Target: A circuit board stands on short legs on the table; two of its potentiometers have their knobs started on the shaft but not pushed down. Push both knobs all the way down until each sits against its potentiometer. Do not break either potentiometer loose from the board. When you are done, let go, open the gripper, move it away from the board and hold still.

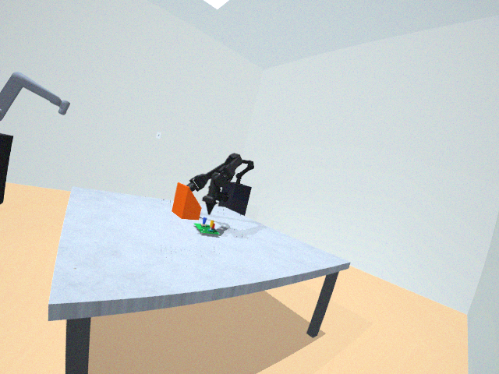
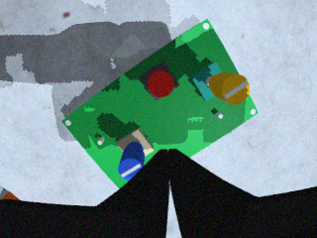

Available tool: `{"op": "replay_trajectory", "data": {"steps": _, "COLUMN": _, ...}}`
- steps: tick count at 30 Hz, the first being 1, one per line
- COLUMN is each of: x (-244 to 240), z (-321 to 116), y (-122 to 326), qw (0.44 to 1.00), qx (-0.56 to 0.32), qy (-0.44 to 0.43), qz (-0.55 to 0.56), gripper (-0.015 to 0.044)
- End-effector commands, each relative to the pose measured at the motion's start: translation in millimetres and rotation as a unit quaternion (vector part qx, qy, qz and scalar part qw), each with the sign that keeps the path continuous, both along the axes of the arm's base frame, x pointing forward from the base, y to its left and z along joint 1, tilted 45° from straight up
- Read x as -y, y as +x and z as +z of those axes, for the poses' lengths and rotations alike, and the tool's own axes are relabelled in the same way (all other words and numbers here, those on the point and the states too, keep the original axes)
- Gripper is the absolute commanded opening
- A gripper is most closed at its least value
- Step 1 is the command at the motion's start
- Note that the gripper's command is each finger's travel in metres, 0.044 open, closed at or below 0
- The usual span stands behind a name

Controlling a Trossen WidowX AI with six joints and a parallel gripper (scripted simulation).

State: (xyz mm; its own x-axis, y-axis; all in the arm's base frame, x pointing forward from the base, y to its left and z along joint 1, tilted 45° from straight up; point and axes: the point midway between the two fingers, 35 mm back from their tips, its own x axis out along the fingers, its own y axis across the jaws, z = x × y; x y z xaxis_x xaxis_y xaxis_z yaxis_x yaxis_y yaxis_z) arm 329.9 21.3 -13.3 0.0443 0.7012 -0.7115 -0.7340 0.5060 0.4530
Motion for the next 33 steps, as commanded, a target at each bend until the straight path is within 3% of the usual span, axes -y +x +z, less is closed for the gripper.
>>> {"op": "replay_trajectory", "data": {"steps": 1, "x": 2.5, "z": 1.9, "y": 6.2, "qw": 0.998, "qx": 0.048, "qy": -0.003, "qz": 0.050, "gripper": 0.0000}}
{"op": "replay_trajectory", "data": {"steps": 17, "x": 11.5, "z": 8.4, "y": 26.2, "qw": 0.941, "qx": 0.233, "qy": -0.013, "qz": 0.245, "gripper": 0.0000}}
{"op": "replay_trajectory", "data": {"steps": 33, "x": 20.4, "z": 15.2, "y": 44.5, "qw": 0.813, "qx": 0.401, "qy": -0.019, "qz": 0.421, "gripper": 0.0000}}
